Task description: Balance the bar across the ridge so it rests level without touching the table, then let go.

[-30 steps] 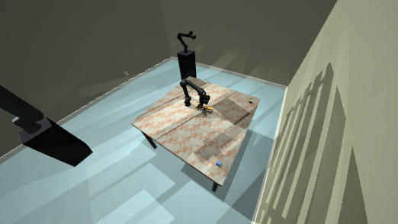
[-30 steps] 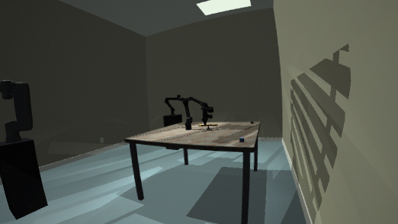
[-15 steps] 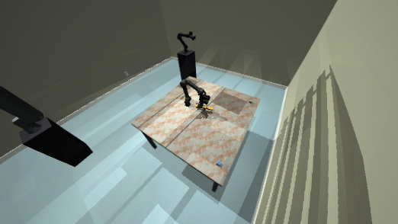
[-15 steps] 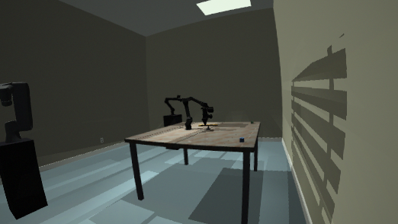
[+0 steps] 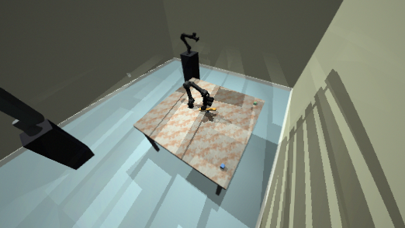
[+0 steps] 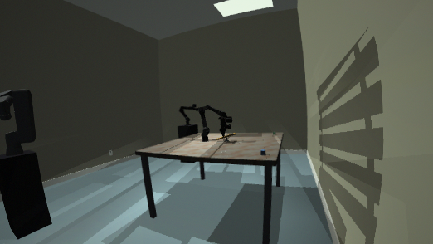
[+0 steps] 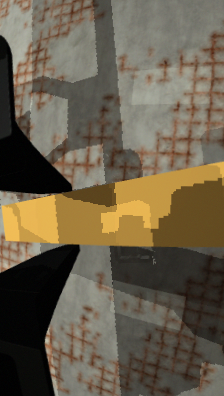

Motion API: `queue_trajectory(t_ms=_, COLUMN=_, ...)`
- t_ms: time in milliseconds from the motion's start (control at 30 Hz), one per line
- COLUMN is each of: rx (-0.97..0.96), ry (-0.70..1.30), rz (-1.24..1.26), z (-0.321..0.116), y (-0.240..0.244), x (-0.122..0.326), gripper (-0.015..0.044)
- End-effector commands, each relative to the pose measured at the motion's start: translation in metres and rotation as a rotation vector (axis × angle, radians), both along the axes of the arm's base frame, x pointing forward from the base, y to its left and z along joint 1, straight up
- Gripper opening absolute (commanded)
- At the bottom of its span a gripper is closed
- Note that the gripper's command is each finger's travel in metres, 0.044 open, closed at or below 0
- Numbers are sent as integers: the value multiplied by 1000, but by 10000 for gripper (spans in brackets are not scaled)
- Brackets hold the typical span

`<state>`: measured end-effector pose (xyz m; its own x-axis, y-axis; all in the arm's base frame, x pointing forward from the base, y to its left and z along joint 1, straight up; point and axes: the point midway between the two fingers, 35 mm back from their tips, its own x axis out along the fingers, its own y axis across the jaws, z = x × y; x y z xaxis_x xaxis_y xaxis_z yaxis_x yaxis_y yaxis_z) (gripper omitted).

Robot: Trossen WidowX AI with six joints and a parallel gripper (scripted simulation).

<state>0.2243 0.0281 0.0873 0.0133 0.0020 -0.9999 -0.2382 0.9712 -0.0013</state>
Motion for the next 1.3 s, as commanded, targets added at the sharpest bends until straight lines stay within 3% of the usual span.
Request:
queue_trajectory(t_ms=0, rx=0, ry=0, rz=0, z=0, y=0, x=0, gripper=170)
queue_trajectory(t_ms=1033, rx=0, ry=0, rz=0, z=0, y=0, x=0, gripper=185)
queue_trajectory(t_ms=1267, rx=0, ry=0, rz=0, z=0, y=0, x=0, gripper=369)
